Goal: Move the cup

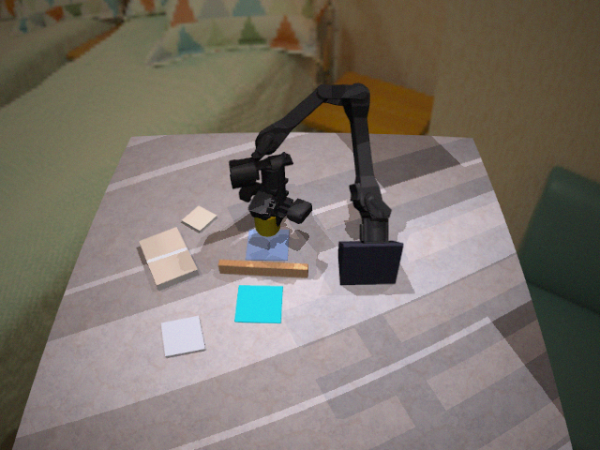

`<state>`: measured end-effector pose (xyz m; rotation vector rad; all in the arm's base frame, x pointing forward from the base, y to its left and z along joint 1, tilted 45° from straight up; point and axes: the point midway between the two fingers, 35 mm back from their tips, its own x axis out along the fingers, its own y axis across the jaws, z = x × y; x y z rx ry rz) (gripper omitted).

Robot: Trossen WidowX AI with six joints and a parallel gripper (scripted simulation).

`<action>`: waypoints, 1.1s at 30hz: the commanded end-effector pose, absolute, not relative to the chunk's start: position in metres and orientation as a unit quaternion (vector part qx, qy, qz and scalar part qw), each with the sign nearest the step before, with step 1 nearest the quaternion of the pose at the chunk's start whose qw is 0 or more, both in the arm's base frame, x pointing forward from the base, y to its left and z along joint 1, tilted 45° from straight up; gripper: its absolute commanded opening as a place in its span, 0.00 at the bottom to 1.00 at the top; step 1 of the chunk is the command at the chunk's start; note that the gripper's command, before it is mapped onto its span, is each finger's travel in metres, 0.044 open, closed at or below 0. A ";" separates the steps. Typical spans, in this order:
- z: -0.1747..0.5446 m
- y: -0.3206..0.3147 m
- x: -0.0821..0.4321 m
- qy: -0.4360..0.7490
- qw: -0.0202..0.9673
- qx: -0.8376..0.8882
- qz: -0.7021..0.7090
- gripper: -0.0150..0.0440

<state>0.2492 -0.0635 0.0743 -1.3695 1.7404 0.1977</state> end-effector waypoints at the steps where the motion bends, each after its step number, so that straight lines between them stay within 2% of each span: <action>1: 0.074 -0.064 0.249 0.702 0.443 -0.553 0.080 0.25; 33: 0.037 -0.023 0.255 0.701 0.447 -0.549 0.081 0.25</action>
